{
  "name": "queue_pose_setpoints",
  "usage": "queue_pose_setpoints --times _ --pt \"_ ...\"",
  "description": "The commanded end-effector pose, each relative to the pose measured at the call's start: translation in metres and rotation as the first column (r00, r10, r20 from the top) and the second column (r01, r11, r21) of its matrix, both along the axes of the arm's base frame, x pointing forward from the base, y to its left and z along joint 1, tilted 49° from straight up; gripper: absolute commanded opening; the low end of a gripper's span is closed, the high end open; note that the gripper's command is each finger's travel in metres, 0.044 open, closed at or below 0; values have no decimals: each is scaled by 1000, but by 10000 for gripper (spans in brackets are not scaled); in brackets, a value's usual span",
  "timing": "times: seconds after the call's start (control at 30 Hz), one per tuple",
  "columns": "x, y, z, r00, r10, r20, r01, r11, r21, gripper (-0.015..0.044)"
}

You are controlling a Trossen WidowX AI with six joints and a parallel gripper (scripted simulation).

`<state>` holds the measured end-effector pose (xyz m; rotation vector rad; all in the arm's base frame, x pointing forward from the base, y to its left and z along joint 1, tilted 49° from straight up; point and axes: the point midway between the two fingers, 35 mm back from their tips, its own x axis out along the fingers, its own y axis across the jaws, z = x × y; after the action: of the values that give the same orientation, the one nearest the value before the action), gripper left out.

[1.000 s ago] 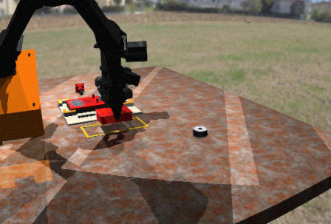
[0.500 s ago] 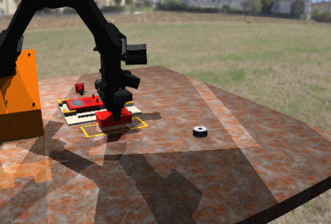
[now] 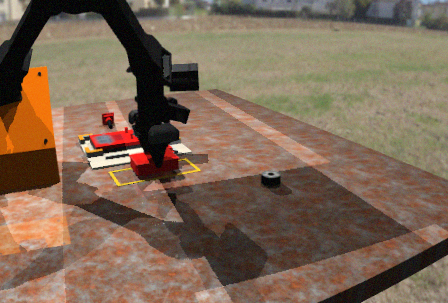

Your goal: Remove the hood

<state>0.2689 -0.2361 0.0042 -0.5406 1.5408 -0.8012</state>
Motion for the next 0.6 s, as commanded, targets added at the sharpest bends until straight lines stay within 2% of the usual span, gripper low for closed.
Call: queue_pose_setpoints --times 0.0,0.57 --pt "0 -1 -2 1000 5 -3 -5 1000 6 0" --pt "-1 -7 -8 1000 5 -3 -5 1000 5 0"
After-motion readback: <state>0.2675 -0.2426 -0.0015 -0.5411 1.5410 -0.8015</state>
